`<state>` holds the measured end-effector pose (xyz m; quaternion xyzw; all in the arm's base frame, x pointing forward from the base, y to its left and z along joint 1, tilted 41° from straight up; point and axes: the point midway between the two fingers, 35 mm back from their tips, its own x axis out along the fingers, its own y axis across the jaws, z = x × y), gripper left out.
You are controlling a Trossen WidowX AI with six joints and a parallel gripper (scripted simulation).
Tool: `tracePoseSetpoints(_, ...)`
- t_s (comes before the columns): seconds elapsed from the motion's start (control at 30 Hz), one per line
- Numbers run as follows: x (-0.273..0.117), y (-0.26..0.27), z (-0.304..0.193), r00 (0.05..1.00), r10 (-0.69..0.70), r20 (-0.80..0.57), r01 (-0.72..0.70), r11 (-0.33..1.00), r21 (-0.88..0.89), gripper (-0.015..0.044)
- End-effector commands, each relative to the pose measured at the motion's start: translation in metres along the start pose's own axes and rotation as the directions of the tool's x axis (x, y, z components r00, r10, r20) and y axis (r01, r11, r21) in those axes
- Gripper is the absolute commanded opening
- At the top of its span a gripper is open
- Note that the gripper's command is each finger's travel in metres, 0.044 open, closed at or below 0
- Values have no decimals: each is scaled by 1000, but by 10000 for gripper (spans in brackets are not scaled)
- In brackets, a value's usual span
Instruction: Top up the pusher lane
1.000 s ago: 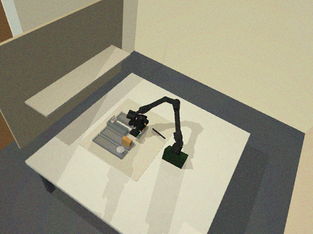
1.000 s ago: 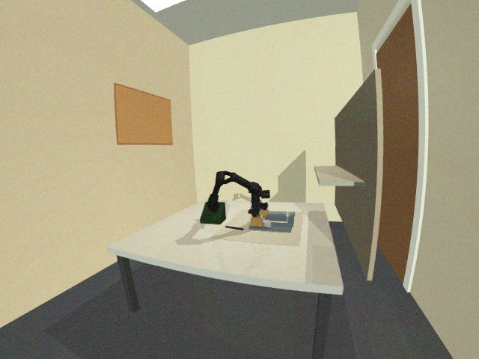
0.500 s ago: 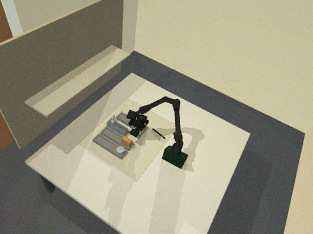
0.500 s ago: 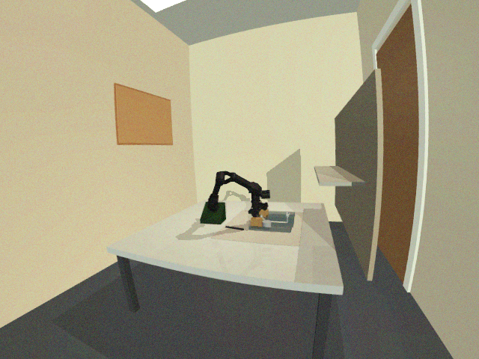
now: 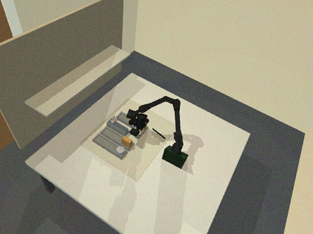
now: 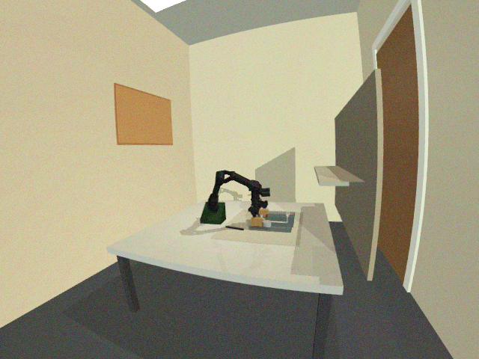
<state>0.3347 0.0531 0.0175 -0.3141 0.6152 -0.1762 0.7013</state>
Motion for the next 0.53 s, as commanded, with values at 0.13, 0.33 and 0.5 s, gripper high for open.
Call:
tracePoseSetpoints(0.13, -6, -1, -2, 1000, 5, 8, -5, 1000, 11, 277)
tracePoseSetpoints(0.33, -7, 0, -19, 1000, 6, 7, -6, 1000, 11, 277)
tracePoseSetpoints(0.5, -8, 0, -36, 1000, 6, 6, -6, 1000, 10, 277)
